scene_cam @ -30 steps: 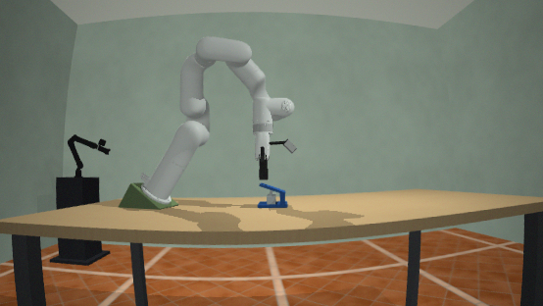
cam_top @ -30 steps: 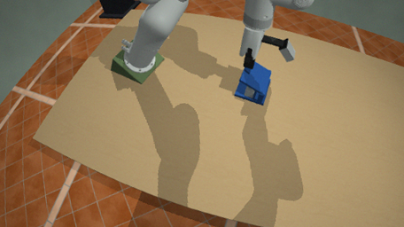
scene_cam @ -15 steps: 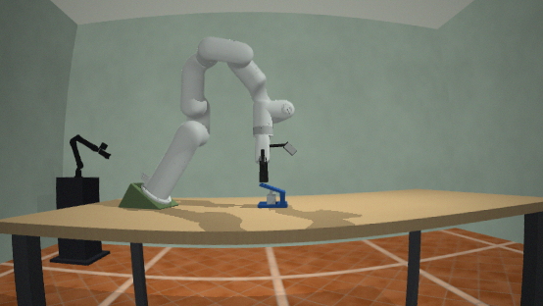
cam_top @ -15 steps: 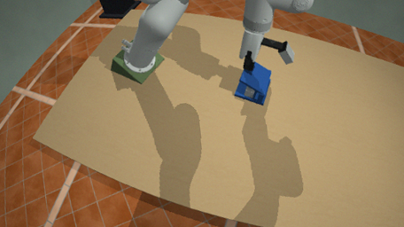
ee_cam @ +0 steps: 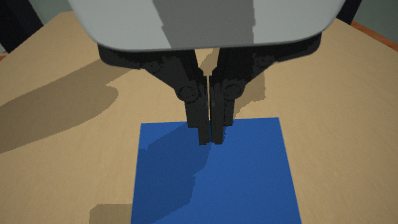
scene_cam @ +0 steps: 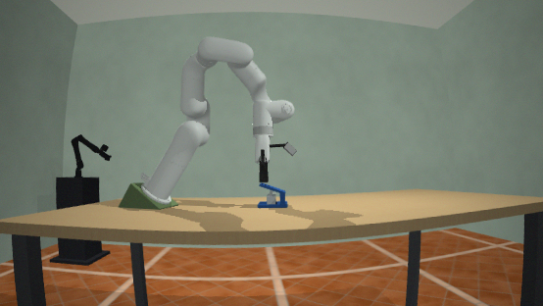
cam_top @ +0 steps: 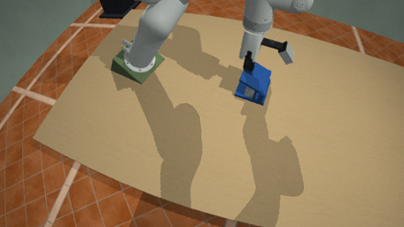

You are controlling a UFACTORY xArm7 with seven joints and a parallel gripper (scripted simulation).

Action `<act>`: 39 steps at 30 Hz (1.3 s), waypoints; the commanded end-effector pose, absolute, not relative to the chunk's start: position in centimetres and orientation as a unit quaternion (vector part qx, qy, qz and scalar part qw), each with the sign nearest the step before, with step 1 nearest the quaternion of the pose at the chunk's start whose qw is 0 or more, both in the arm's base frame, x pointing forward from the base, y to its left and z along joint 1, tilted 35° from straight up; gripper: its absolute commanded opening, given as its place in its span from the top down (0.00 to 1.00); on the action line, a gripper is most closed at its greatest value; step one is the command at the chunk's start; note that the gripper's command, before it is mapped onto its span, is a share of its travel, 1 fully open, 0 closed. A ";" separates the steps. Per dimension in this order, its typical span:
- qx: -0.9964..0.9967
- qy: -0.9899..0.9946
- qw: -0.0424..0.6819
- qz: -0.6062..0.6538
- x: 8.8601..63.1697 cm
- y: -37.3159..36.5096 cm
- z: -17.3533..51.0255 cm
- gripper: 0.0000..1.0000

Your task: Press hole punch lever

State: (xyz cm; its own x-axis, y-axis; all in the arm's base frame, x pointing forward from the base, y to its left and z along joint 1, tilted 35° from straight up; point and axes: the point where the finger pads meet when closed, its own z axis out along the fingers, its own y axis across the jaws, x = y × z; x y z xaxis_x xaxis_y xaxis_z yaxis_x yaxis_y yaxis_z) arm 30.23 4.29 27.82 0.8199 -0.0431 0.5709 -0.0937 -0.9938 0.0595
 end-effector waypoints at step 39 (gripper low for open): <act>0.953 -0.036 0.042 0.299 31.3 4.1 26.4 1.00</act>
